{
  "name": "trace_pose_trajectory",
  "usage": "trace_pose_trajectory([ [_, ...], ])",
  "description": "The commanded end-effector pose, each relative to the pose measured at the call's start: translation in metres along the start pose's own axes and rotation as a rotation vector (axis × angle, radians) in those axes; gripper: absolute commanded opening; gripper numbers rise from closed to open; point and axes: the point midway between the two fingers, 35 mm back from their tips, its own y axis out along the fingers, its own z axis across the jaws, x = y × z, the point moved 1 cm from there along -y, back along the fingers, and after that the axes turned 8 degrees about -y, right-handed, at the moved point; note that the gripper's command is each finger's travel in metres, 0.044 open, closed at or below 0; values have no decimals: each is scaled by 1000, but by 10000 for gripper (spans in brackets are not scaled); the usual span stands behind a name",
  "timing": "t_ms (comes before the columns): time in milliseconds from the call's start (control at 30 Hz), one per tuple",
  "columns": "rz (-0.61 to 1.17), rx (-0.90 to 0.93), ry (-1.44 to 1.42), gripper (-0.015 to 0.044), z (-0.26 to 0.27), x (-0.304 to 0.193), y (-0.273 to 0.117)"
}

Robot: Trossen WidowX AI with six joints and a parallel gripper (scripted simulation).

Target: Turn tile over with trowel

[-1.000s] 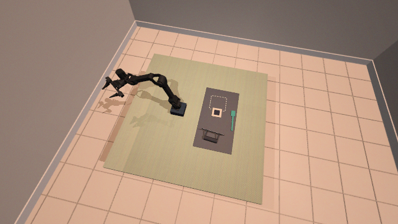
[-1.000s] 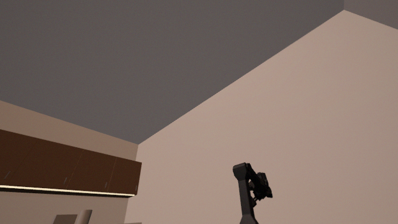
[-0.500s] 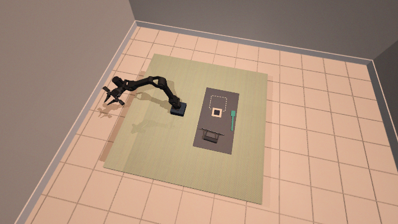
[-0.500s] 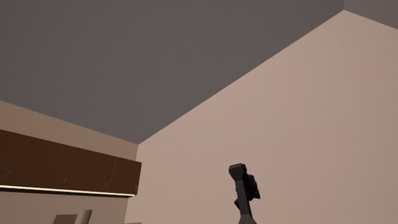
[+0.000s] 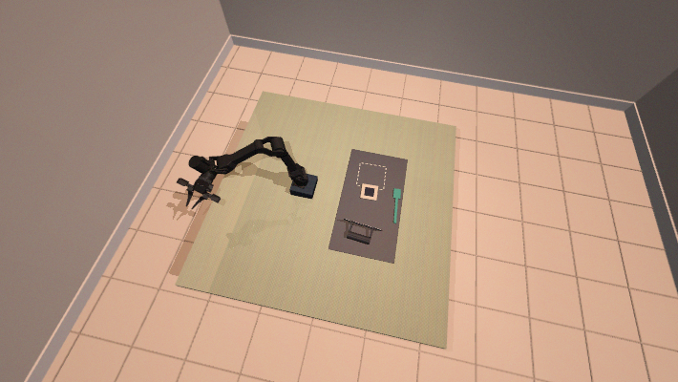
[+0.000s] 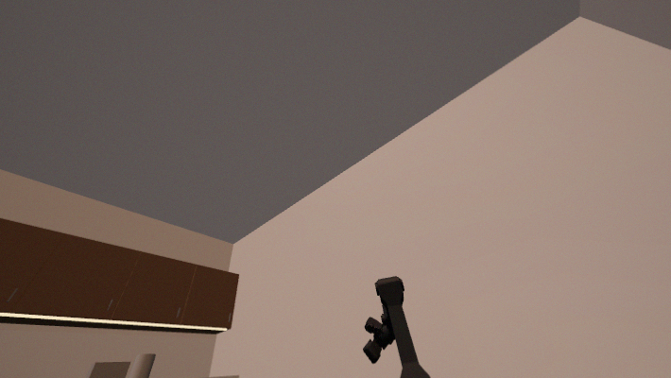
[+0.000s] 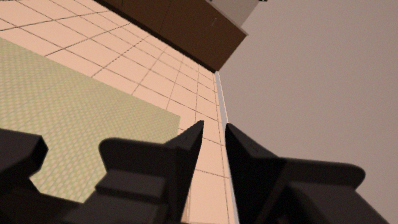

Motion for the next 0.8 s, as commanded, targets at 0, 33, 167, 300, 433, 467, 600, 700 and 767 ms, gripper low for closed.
trace_pose_trajectory([
  [0,-5,56,-28,100,22,15,16],
  [33,-7,73,-40,100,29,20,21],
  [167,-16,143,-87,100,56,41,38],
  [300,-26,213,-139,100,85,61,52],
  [433,-38,283,-193,100,115,81,63],
  [467,-41,300,-207,100,122,85,65],
  [600,-55,370,-266,100,153,105,73],
  [700,-67,424,-314,100,177,119,76],
  [767,-75,460,-347,100,194,128,78],
])
